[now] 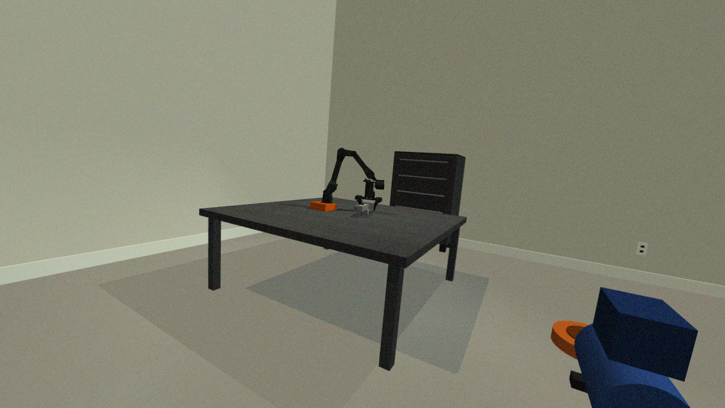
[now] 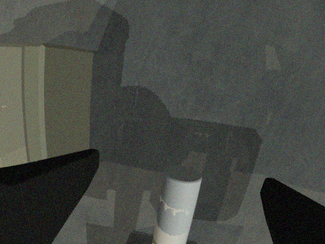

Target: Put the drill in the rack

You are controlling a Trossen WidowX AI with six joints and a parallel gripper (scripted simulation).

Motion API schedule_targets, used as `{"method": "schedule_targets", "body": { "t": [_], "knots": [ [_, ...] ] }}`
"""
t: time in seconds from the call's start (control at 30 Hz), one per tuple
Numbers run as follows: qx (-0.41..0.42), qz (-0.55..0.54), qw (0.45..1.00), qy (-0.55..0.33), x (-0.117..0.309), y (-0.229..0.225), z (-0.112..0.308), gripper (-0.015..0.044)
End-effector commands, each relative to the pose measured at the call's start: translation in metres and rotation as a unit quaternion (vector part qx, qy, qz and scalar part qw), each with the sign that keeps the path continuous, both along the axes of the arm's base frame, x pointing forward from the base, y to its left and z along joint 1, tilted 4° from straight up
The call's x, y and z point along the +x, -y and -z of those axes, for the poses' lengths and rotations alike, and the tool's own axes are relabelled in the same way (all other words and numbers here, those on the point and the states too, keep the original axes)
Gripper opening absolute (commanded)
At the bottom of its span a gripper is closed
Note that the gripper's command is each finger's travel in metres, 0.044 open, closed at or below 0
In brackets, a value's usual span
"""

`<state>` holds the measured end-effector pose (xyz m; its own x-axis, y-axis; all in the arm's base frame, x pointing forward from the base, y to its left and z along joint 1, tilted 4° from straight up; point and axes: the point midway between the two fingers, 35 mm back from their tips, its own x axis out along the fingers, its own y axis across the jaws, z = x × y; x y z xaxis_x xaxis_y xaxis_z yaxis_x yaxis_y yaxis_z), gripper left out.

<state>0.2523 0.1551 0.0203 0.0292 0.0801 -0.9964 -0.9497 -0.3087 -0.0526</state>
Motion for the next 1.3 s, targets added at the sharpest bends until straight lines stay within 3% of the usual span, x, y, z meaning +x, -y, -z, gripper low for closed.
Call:
{"method": "schedule_targets", "body": {
  "t": [0.0, 0.6, 1.1, 1.27],
  "knots": [
    [-0.001, -0.002, 1.000, 0.000, 0.0004, 0.0025, 0.0012, 0.0440],
    [-0.002, -0.002, 1.000, 0.000, 0.0029, 0.0103, 0.0044, 0.0440],
    [0.000, 0.000, 1.000, 0.001, 0.0038, 0.0082, 0.0027, 0.0046],
    [0.000, 0.000, 1.000, 0.001, 0.0038, 0.0082, 0.0027, 0.0013]
  ]
}}
